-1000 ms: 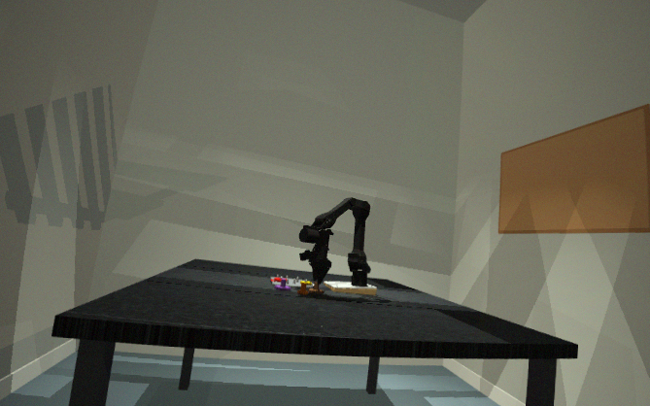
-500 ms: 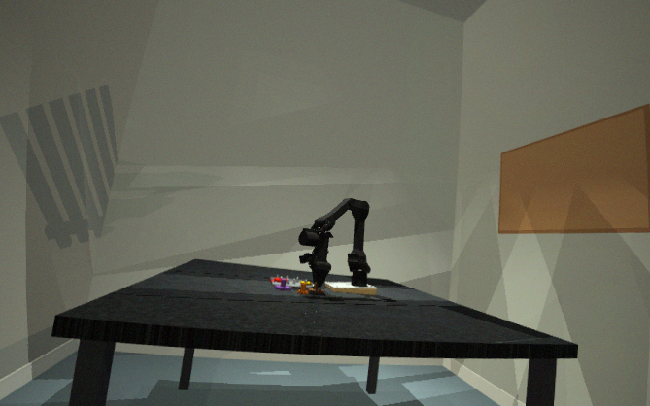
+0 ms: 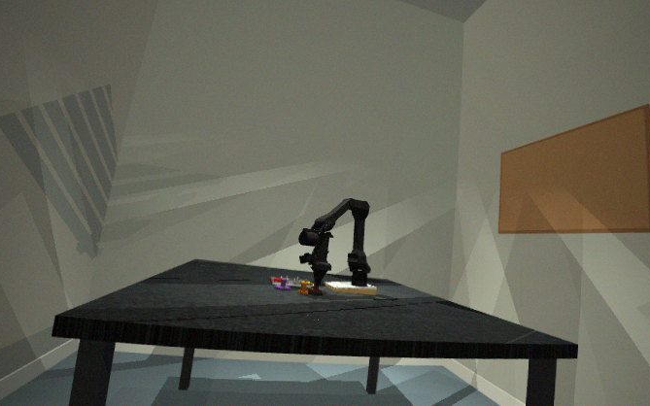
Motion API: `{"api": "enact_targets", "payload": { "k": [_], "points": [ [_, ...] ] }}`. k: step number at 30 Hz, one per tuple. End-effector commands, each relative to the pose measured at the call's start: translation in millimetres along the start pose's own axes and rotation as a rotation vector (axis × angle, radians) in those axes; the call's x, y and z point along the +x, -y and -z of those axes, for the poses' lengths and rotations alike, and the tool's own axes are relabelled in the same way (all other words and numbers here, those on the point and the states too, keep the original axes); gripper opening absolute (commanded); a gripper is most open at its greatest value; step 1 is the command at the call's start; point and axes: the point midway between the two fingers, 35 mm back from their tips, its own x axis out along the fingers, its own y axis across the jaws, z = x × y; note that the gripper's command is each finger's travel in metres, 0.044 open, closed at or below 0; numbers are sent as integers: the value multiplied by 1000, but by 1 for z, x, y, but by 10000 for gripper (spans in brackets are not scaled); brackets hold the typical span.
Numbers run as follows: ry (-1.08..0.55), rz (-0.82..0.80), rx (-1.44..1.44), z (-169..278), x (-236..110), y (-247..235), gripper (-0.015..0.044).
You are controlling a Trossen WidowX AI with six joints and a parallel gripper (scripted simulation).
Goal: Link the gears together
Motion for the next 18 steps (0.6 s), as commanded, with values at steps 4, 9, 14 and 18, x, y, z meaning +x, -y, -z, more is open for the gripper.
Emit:
{"api": "enact_targets", "payload": {
  "k": [4,9,14,18],
  "points": [
    [1,3,-3,0,1,0,0],
    [1,3,-3,-2,-7,-1,0],
    [1,3,-3,-3,-18,-3,0],
    [1,3,-3,-4,-27,-4,0]
  ]
}}
